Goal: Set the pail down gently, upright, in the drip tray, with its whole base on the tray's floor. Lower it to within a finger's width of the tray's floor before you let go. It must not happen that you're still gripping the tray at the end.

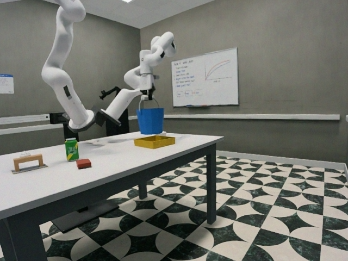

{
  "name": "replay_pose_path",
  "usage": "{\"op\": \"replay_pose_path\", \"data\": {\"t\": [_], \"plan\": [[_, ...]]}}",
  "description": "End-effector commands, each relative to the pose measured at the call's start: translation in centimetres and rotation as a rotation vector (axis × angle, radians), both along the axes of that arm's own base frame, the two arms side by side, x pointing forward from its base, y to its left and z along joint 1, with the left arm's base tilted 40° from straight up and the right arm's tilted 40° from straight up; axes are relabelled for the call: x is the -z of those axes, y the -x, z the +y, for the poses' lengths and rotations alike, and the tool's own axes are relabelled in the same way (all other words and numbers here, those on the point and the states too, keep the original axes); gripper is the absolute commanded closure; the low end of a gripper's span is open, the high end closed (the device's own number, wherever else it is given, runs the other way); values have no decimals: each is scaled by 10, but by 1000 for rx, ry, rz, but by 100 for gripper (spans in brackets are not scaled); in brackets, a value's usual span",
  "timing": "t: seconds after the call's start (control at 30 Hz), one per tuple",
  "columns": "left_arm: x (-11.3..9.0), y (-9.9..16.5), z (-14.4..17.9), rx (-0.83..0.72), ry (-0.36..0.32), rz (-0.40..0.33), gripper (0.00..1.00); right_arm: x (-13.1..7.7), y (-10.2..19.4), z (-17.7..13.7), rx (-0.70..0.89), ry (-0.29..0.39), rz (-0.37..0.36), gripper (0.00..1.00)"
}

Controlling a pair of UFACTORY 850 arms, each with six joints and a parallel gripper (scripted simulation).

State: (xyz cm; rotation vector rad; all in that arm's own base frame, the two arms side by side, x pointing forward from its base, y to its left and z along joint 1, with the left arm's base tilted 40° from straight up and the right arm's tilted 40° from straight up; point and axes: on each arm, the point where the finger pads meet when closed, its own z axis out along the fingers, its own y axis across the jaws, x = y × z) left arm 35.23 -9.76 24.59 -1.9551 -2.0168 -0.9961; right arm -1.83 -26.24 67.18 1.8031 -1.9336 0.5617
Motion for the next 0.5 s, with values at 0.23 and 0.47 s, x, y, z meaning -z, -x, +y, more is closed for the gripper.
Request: {"op": "replay_pose_path", "data": {"t": [0.23,0.47], "plan": [[-8,4,12,1,1,-1,100,-1,0,0,0,2,0,0],[-11,6,18,1,1,-1,100,-1,0,0,0,2,0,0]]}}
